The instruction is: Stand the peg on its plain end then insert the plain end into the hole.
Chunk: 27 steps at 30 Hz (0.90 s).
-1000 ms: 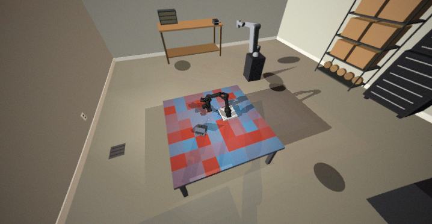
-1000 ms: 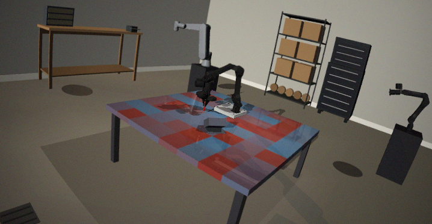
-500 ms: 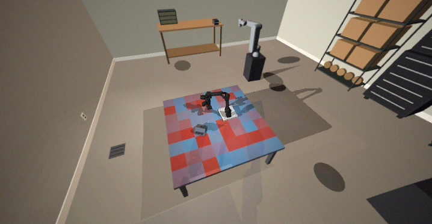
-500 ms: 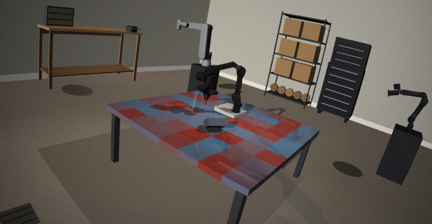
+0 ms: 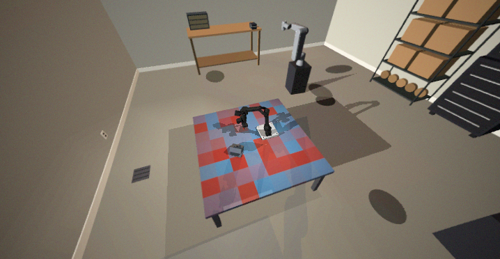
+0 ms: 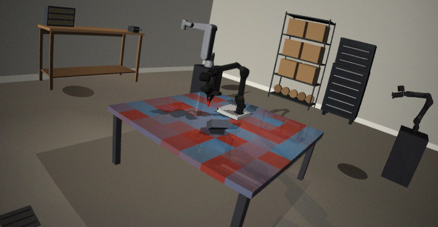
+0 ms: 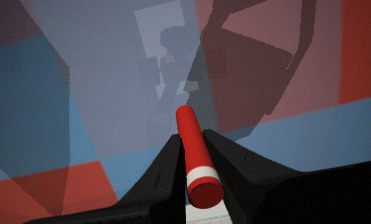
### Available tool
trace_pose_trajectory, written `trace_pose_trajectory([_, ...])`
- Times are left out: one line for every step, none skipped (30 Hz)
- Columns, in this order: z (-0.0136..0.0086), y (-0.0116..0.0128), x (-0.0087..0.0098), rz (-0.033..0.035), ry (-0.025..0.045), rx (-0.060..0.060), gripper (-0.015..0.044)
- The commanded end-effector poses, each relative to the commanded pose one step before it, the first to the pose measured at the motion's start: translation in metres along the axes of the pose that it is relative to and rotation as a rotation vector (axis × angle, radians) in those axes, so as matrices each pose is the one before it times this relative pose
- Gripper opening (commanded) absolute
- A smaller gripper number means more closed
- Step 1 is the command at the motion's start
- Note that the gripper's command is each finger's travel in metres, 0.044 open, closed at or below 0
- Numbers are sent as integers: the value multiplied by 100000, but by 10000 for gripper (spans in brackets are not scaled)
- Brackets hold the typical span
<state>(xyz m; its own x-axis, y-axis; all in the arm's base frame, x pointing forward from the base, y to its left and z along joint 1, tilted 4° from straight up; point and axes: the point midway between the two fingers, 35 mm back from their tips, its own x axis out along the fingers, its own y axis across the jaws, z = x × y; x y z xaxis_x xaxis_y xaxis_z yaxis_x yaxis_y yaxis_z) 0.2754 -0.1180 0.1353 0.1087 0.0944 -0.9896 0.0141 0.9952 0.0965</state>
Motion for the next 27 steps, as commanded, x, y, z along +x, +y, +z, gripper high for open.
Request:
trace_pose_trajectory([886,571,-315,1456,-2803,145,0])
trace_pose_trajectory([175,196,-25,505,-494,-12,0])
trace_pose_trajectory([174,198,-24,510,-489,-13,0])
trace_pose_trajectory([173,199,-23,516,-484,-14,0])
trace_pose_trajectory([171,201,-22,521,-479,-16,0])
trace_pose_trajectory([170,203,-21,526,-473,-17,0])
trace_pose_trajectory([169,204,-20,532,-468,-18,0])
trace_pose_trajectory([168,206,-19,537,-463,-20,0])
trace_pose_trajectory([166,207,-17,542,-457,-21,0])
trace_pose_trajectory([165,209,-16,547,-452,-22,0])
trace_pose_trajectory([164,210,-15,552,-446,-23,0])
trace_pose_trajectory([162,212,-14,557,-441,-24,0])
trace_pose_trajectory([161,213,-13,562,-435,-25,0])
trace_pose_trajectory([159,215,-12,567,-430,-26,0])
trace_pose_trajectory([158,216,-11,572,-424,-27,0])
trace_pose_trajectory([157,218,-10,577,-418,-28,0])
trace_pose_trajectory([155,219,-9,582,-413,-29,0])
trace_pose_trajectory([154,220,-8,587,-407,-30,0])
trace_pose_trajectory([152,222,-7,592,-401,-31,0])
trace_pose_trajectory([151,223,-6,597,-395,-32,0])
trace_pose_trajectory([149,224,-5,601,-389,-33,0])
trace_pose_trajectory([148,226,-4,606,-383,-34,0])
trace_pose_trajectory([146,227,-2,611,-377,-35,0])
trace_pose_trajectory([145,228,-1,615,-371,-36,0])
trace_pose_trajectory([143,230,0,620,-365,-37,0])
trace_pose_trajectory([142,231,1,624,-359,-37,0])
trace_pose_trajectory([140,232,2,628,-353,-38,0])
